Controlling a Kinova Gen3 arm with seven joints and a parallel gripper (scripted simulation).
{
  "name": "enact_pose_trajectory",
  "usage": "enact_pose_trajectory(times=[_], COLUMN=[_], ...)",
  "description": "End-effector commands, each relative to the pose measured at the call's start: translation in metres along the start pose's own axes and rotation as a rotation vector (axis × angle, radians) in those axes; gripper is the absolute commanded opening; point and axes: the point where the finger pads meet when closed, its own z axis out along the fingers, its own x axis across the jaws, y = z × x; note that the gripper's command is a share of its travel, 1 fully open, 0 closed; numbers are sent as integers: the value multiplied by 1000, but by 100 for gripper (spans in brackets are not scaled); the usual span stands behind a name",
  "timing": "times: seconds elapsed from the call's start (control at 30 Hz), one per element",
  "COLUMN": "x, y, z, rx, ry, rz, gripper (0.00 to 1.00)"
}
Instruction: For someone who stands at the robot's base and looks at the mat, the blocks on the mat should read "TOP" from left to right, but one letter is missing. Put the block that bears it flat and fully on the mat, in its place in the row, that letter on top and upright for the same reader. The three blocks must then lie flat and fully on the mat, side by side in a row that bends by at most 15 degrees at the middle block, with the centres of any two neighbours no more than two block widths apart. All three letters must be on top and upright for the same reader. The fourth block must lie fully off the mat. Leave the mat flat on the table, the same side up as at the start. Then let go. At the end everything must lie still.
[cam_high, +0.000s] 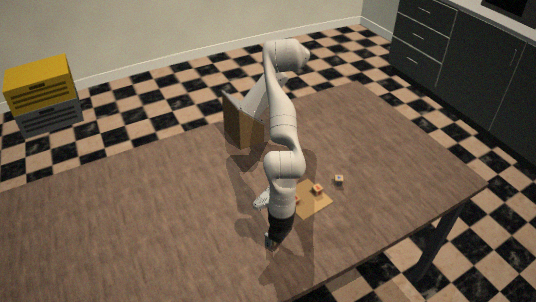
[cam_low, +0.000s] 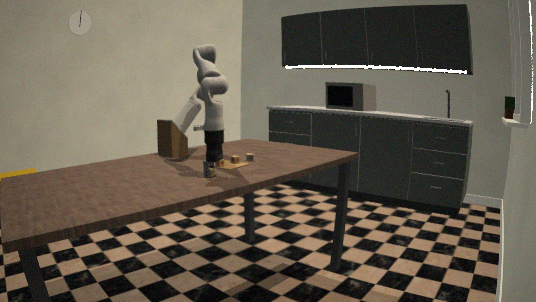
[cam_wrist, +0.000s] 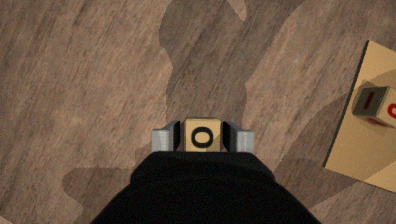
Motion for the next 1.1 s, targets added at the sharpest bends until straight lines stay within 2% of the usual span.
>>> enact_pose_trajectory(times=[0.0, 0.4, 0.43, 1.07], x=[0, 0, 0, 0], y=[0, 0, 0, 0], z=[-1, -1, -1, -1], rx=[-1, -1, -1, -1], ry=[-1, -1, -1, -1], rz=[0, 0, 0, 0], gripper=[87, 87, 57, 57])
